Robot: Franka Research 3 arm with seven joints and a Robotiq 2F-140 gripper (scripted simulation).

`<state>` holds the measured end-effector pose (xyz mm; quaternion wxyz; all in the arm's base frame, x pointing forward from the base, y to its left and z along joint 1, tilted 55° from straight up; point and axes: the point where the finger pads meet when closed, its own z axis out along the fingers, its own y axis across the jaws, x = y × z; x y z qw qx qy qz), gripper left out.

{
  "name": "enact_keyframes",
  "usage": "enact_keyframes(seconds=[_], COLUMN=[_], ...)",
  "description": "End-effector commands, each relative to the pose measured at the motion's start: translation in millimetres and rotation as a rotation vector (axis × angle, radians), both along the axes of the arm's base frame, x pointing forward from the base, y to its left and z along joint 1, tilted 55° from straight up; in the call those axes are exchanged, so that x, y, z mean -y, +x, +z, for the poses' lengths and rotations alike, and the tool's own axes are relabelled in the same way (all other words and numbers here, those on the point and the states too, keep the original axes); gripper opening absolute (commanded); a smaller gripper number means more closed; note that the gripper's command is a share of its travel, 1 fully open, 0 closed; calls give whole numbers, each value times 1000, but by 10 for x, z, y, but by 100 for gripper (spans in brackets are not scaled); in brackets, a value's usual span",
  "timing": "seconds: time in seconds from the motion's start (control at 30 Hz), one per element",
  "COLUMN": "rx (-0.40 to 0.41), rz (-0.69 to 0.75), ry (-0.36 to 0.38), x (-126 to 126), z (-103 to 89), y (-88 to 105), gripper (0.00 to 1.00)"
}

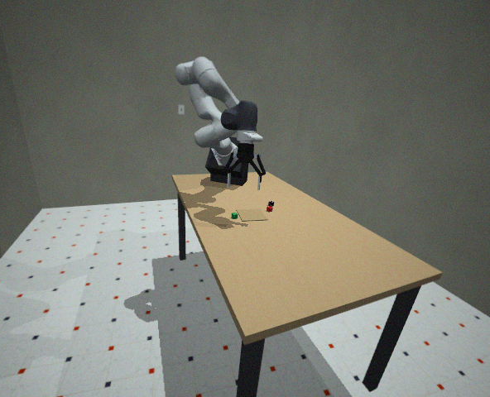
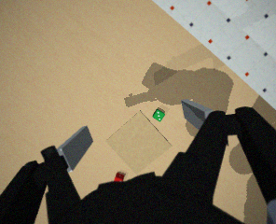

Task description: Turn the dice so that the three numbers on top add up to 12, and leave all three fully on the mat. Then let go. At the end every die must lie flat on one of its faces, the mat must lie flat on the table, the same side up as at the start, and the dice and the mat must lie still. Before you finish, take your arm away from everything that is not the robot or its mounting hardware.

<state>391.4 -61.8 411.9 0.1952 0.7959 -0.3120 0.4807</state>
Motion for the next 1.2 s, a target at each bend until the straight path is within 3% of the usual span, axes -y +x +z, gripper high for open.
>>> enact_keyframes(seconds=[0.0,0.1,0.13,0.53,0.57,1.17], rx=[6,6,4,4,1,-1], rz=[-18,-18,-56,-56,-86,-108], ry=[19,19,73,73,114,144], x=[30,30,131,131,201,248], z=[-23,-23,-146,-146,-246,-320], y=[-21,-21,-85,-85,-136,-174], gripper=[100,100,100,100,100,100])
